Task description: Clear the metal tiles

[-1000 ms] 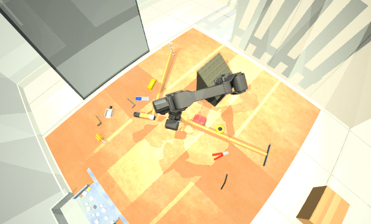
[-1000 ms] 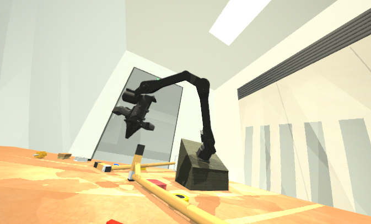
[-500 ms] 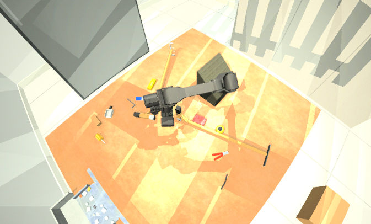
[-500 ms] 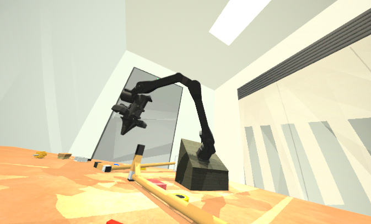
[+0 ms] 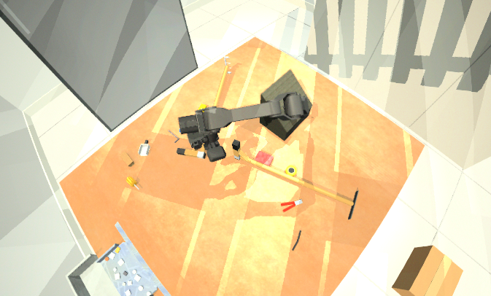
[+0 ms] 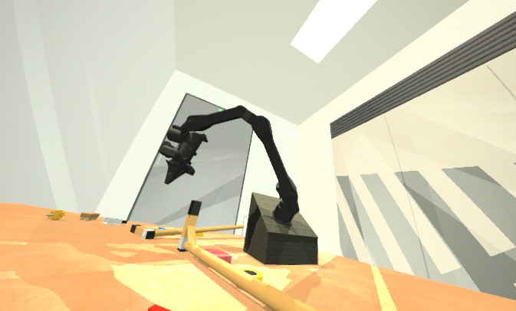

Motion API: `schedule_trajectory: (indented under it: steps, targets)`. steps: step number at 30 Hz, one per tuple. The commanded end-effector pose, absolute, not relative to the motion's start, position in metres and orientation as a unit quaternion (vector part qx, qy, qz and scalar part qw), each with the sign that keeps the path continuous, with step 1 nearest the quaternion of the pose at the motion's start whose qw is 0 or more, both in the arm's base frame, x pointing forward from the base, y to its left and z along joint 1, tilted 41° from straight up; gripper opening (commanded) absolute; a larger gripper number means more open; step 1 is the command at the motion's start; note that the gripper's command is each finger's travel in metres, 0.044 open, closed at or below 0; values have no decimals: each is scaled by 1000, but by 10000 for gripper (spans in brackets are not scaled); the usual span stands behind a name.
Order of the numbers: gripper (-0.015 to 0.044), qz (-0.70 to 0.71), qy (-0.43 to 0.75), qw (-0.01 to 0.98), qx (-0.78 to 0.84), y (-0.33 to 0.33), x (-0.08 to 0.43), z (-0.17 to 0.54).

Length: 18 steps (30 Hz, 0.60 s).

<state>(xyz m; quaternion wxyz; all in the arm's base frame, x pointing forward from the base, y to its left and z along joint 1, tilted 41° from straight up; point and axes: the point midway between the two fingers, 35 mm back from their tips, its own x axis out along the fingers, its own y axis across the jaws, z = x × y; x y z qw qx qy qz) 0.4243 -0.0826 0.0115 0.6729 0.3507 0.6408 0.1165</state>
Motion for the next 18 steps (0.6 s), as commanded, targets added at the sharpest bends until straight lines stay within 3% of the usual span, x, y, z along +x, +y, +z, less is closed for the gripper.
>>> schedule_trajectory:
  steps: [1,18]
  targets:
    - [0,138,635,687,325,-94,428,4]
    - [0,153,629,698,307,-86,432,-19]
